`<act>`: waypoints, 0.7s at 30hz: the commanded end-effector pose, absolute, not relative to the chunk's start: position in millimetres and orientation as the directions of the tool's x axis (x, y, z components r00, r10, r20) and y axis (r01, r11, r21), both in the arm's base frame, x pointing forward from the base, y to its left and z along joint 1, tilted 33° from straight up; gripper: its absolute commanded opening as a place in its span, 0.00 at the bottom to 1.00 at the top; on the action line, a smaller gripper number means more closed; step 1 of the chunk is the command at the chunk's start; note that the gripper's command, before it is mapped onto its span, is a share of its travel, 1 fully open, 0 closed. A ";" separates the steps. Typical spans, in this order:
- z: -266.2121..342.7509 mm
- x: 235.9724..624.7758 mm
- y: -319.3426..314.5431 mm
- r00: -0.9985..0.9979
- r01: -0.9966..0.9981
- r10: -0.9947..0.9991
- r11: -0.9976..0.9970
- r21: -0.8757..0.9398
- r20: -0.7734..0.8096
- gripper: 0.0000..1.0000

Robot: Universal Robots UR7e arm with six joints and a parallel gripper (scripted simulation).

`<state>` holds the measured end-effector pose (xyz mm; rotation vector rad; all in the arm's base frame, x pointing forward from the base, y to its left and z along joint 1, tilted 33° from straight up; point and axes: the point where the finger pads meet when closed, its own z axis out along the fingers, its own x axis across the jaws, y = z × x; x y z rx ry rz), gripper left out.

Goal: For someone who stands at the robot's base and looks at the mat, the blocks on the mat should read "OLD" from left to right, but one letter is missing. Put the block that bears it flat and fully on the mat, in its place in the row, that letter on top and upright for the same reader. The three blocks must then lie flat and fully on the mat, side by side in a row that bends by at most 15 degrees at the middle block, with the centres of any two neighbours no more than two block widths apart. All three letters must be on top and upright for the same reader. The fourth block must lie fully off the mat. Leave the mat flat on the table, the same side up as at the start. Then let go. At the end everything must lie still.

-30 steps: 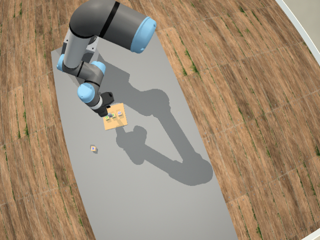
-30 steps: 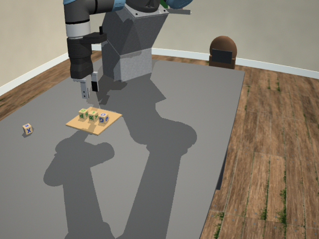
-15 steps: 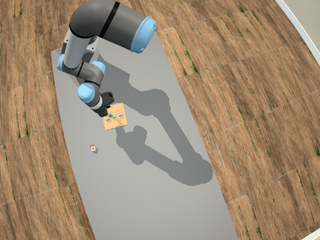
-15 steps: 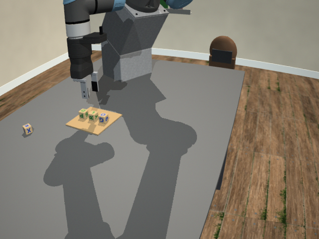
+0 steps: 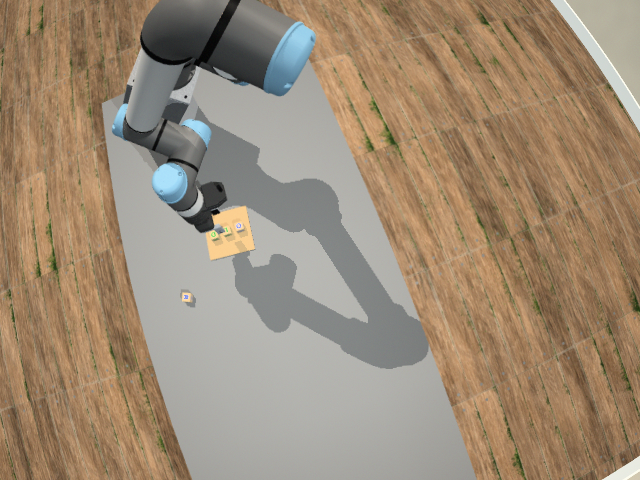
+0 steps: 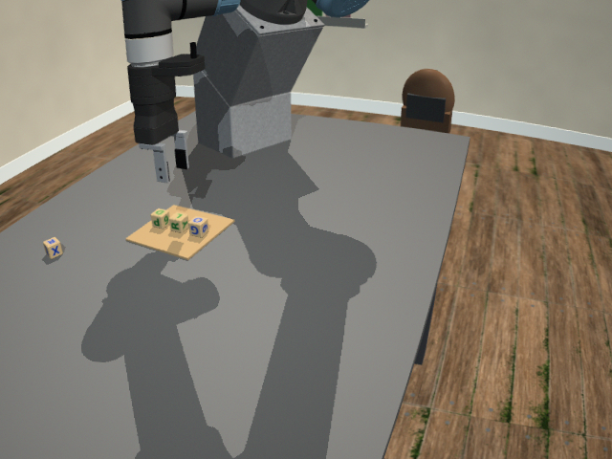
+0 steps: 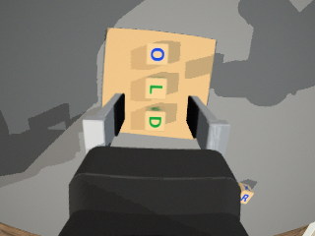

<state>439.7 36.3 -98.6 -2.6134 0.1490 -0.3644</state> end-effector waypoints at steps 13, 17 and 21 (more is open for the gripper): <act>-53.4 423.8 11.5 0.958 -0.039 -0.171 -0.873 -0.486 0.229 1.00; -43.7 421.6 5.5 0.958 -0.038 -0.170 -0.873 -0.485 0.231 1.00; -37.6 419.9 2.0 0.958 -0.038 -0.170 -0.874 -0.485 0.232 1.00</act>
